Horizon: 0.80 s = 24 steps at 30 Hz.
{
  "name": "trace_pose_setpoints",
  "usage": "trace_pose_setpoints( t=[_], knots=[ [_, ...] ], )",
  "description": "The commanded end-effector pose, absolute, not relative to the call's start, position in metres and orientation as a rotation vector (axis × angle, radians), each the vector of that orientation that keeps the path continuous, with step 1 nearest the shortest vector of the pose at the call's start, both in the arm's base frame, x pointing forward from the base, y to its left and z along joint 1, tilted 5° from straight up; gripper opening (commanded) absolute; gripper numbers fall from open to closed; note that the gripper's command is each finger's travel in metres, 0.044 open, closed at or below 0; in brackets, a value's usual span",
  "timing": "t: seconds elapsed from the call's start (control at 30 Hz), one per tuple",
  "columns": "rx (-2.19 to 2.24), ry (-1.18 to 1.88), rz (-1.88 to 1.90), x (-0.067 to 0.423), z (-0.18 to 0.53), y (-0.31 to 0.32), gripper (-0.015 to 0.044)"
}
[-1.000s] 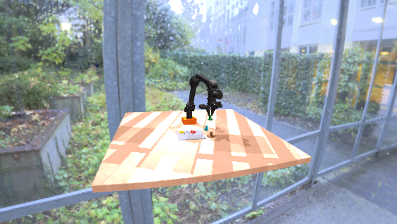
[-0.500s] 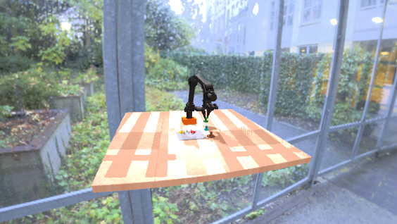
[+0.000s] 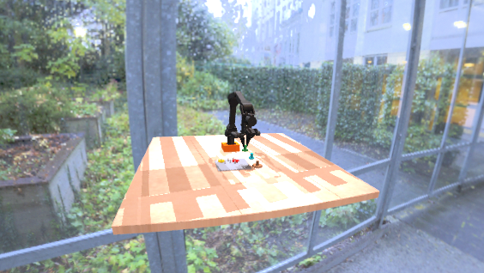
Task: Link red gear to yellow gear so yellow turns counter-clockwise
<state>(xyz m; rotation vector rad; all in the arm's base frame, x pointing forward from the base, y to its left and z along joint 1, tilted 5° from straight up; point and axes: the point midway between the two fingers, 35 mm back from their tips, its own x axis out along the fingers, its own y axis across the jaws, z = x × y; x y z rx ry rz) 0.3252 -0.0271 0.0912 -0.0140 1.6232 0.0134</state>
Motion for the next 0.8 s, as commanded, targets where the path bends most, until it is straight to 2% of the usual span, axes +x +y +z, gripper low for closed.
trace_pose_setpoints(
  t=[0.0, 0.77],
  knots=[
    [-0.019, 1.623, 0.01, 0.321, 0.087, -0.039, 0.0],
    [-0.026, 1.625, 0.001, 0.297, 0.067, -0.092, 0.0]
  ],
)
